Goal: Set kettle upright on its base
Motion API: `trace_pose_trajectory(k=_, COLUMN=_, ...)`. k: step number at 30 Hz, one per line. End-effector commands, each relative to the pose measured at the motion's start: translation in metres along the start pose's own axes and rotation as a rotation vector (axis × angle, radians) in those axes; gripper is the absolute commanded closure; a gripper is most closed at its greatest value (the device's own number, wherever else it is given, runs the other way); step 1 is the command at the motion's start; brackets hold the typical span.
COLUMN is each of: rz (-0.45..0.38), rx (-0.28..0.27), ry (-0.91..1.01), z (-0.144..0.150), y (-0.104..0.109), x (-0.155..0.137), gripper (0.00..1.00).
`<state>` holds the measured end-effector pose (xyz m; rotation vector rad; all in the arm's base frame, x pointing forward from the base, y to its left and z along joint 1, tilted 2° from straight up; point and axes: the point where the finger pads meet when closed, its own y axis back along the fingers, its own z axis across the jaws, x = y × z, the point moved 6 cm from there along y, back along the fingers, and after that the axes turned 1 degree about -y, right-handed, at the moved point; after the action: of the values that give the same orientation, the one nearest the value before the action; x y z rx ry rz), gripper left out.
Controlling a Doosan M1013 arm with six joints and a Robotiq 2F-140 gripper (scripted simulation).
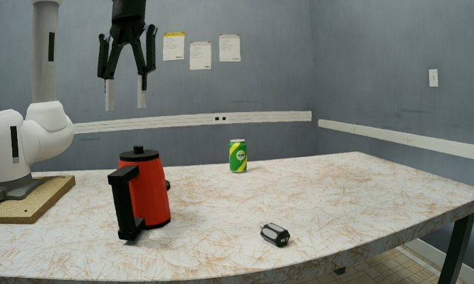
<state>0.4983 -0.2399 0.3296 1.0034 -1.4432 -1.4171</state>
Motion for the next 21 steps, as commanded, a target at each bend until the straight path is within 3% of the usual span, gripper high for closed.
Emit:
trace_pose_trajectory(k=1, rz=0.001, rx=0.002, ry=0.005, z=-0.0004, y=0.0005, x=0.0019, gripper=0.48)
trace_pose_trajectory(k=21, rz=0.003, rx=0.003, ry=0.014, z=-0.0006, y=0.0003, x=0.005, gripper=0.48)
